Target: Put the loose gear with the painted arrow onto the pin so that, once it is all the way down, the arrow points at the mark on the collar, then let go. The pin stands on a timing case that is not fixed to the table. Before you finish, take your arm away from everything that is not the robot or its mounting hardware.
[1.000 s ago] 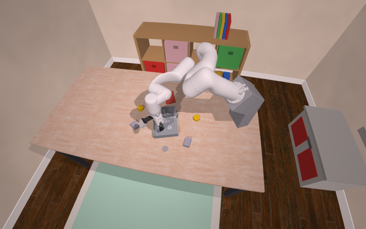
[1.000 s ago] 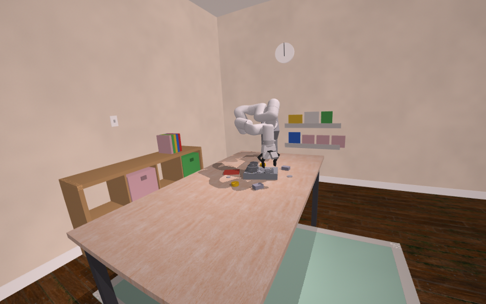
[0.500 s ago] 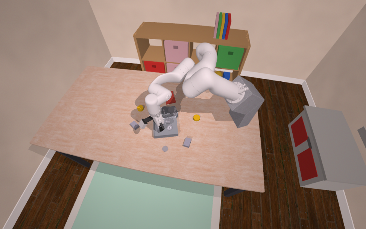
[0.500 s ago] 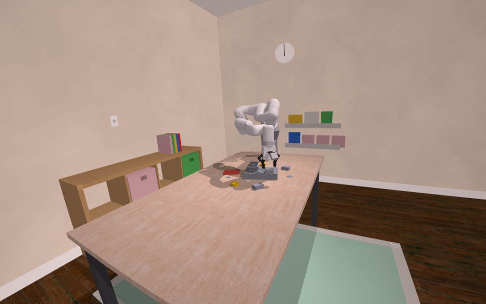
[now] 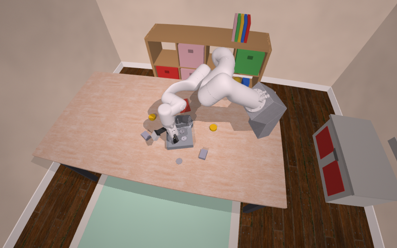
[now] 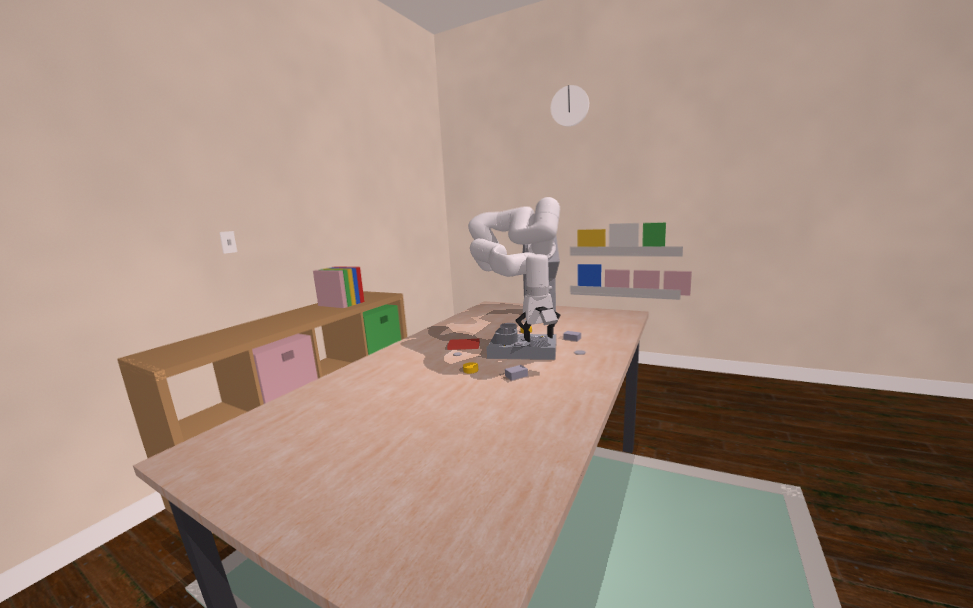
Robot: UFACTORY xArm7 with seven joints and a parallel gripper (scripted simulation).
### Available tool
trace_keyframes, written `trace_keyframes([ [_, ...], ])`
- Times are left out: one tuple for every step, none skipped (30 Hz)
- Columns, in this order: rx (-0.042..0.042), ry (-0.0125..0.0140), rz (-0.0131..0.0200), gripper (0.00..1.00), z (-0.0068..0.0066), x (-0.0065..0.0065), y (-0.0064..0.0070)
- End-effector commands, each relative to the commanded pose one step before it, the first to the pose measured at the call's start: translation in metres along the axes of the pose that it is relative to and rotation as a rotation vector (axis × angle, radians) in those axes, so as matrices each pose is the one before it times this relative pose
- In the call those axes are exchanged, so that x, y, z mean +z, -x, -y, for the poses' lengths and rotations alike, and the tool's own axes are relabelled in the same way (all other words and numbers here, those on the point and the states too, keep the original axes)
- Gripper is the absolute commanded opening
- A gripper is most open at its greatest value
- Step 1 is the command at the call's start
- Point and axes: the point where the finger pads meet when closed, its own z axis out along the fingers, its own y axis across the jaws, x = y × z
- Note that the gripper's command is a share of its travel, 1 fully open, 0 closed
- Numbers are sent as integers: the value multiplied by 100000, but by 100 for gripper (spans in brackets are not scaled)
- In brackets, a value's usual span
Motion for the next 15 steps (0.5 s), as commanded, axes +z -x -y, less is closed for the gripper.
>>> trace_keyframes([
  [-70, 186, -281, 93, -49, 284, -90],
  [1, 0, -1, 93, 0, 113, 0],
  [0, 0, 0, 93, 0, 110, 0],
  [-1, 0, 1, 93, 0, 107, 0],
  [0, 0, 0, 93, 0, 103, 0],
  [1, 0, -1, 93, -1, 98, -1],
  [0, 0, 0, 93, 0, 93, 0],
  [0, 0, 0, 93, 0, 88, 0],
  [-1, 0, 1, 93, 0, 83, 0],
  [-1, 0, 1, 93, 1, 78, 1],
  [1, 0, -1, 93, -1, 71, -1],
  [1, 0, -1, 93, 0, 65, 0],
  [0, 0, 0, 93, 0, 59, 0],
  [0, 0, 0, 93, 0, 53, 0],
  [0, 0, 0, 93, 0, 0, 0],
])
